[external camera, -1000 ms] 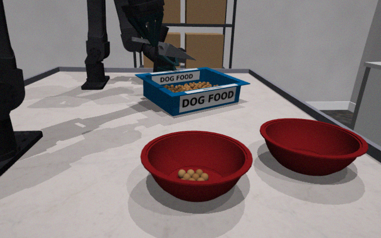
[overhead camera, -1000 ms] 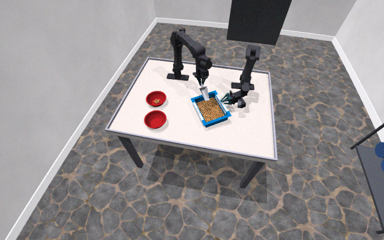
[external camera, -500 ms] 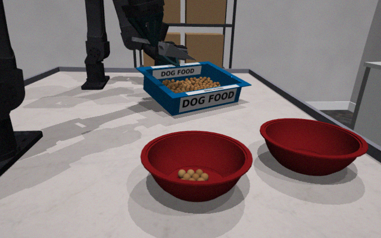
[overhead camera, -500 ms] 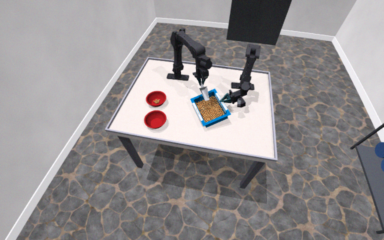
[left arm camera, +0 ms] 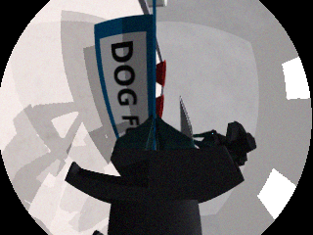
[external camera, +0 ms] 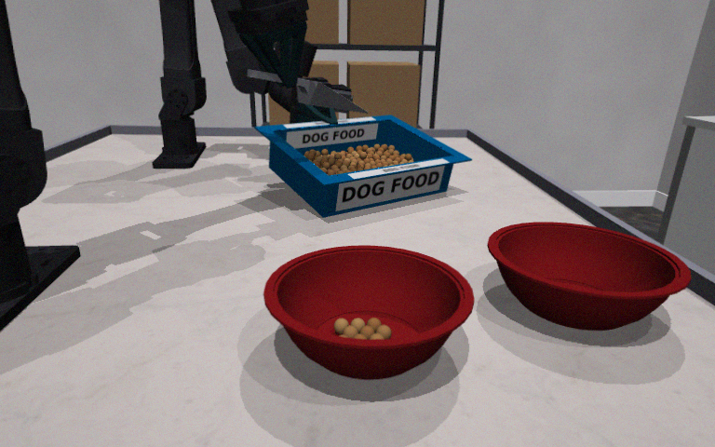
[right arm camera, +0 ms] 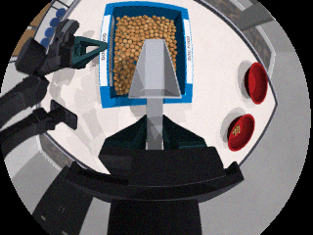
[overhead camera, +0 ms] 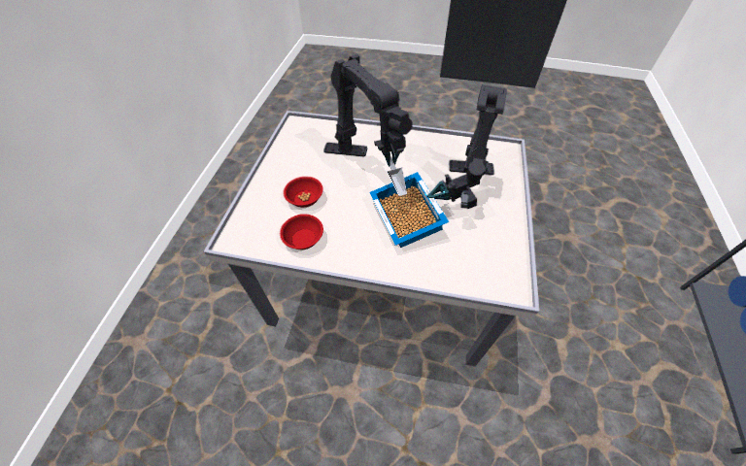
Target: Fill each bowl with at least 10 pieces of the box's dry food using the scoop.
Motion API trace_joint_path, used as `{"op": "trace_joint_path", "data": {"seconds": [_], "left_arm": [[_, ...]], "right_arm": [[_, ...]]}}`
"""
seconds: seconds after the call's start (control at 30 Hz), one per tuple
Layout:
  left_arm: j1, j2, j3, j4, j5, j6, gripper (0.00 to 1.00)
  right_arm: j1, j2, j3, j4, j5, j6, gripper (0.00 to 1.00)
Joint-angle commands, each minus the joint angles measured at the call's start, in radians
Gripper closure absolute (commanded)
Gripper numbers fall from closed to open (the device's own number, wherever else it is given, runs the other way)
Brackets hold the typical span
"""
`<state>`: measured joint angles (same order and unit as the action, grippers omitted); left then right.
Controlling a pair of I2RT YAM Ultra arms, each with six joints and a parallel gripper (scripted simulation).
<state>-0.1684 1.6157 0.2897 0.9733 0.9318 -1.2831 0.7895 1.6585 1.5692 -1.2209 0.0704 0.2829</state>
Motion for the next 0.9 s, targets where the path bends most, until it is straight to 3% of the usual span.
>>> {"op": "trace_joint_path", "data": {"seconds": [0.0,0.27,0.3,0.47,0.57,0.6,0.87], "left_arm": [[0.002,-0.039,0.036,0.037,0.013,0.013,1.0],[0.002,-0.039,0.036,0.037,0.013,0.013,1.0],[-0.015,-0.056,0.042,-0.057,-0.015,0.023,1.0],[-0.025,-0.096,0.059,-0.156,-0.032,0.046,1.0],[-0.025,-0.098,0.061,-0.116,-0.019,0.041,1.0],[-0.029,-0.113,0.07,-0.192,-0.038,0.056,1.0],[-0.049,-0.175,0.115,-0.335,-0.067,0.088,1.0]], "right_arm": [[0.009,-0.029,0.042,0.022,0.012,0.004,1.0],[0.009,-0.029,0.042,0.022,0.012,0.004,1.0],[0.009,-0.029,0.042,0.022,0.012,0.004,1.0],[0.009,-0.029,0.042,0.022,0.012,0.004,1.0],[0.009,-0.029,0.042,0.022,0.012,0.004,1.0],[0.009,-0.029,0.042,0.022,0.012,0.004,1.0],[0.009,-0.029,0.042,0.022,0.012,0.004,1.0]]}}
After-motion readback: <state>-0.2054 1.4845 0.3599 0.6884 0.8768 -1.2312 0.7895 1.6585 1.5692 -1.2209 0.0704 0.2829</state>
